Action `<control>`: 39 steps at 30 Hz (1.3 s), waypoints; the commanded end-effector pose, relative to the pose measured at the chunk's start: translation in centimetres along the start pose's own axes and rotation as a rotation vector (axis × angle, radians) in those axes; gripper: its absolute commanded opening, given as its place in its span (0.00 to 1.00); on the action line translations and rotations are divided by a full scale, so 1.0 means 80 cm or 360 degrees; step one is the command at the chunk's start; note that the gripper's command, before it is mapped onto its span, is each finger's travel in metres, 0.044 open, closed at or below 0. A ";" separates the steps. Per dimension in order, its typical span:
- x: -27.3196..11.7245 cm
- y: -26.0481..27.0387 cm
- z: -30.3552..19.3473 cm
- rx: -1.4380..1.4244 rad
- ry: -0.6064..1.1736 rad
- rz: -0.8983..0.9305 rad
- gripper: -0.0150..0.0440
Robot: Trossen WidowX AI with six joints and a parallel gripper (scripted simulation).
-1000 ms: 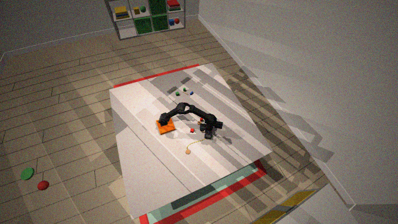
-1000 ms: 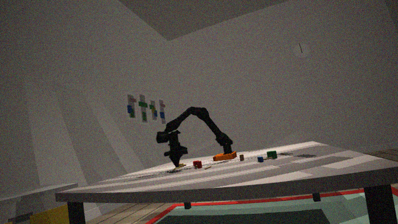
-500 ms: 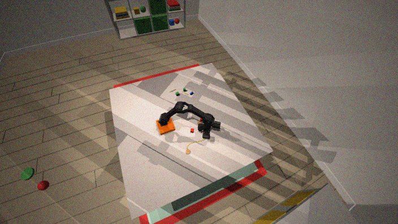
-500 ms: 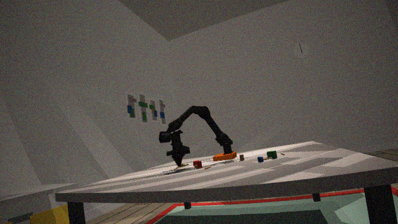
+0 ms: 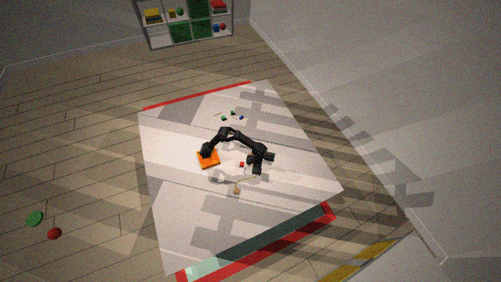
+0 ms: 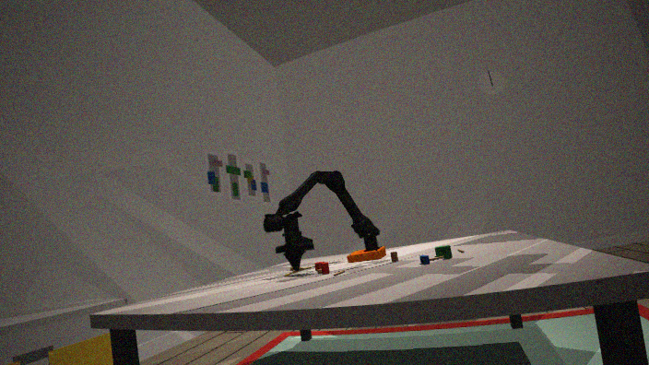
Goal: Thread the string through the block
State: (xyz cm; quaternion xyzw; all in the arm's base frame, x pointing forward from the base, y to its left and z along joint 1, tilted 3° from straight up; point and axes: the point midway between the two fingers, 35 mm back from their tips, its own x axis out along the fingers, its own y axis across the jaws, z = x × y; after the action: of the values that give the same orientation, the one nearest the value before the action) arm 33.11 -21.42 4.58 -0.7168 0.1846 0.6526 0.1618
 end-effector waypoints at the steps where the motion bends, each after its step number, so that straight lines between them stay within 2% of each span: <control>1: 0.003 0.000 0.009 -0.0004 -0.0008 -0.0001 0.25; 39: 0.006 0.000 0.059 -0.0004 -0.0005 -0.0001 0.25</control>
State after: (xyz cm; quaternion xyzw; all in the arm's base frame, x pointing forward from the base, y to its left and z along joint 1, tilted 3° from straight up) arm 29.53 -19.48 3.84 -0.7173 0.1850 0.6521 0.1612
